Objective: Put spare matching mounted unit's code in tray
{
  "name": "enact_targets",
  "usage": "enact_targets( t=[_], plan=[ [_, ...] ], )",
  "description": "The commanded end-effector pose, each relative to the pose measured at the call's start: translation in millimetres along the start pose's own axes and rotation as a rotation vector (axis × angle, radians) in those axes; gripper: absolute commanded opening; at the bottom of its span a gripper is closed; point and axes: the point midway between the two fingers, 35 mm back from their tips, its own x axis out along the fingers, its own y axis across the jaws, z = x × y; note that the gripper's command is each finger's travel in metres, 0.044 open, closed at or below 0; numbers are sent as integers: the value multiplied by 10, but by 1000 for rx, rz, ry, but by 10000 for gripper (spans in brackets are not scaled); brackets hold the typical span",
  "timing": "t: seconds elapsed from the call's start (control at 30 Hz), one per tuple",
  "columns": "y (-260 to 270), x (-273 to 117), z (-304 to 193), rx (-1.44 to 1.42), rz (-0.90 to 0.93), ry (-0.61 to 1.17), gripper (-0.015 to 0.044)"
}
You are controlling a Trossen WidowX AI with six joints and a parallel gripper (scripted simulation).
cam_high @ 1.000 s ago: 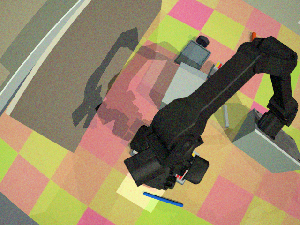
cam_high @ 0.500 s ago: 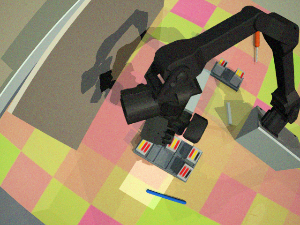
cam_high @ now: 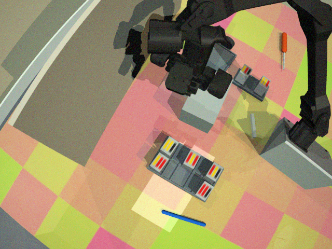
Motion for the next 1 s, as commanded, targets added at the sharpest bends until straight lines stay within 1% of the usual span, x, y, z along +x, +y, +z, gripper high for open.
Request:
enact_targets(
  t=[0.0, 0.33, 0.7, 0.97],
  plan=[
    [-62, -30, -357, -6, -8, 7, 0],
    [-72, -20, -1294, 2, -7, 38, 0],
    [184, 4, -2284, 15, 17, 97, 0],
    [200, 21, -2341, 16, 20, 101, 0]
  ],
)
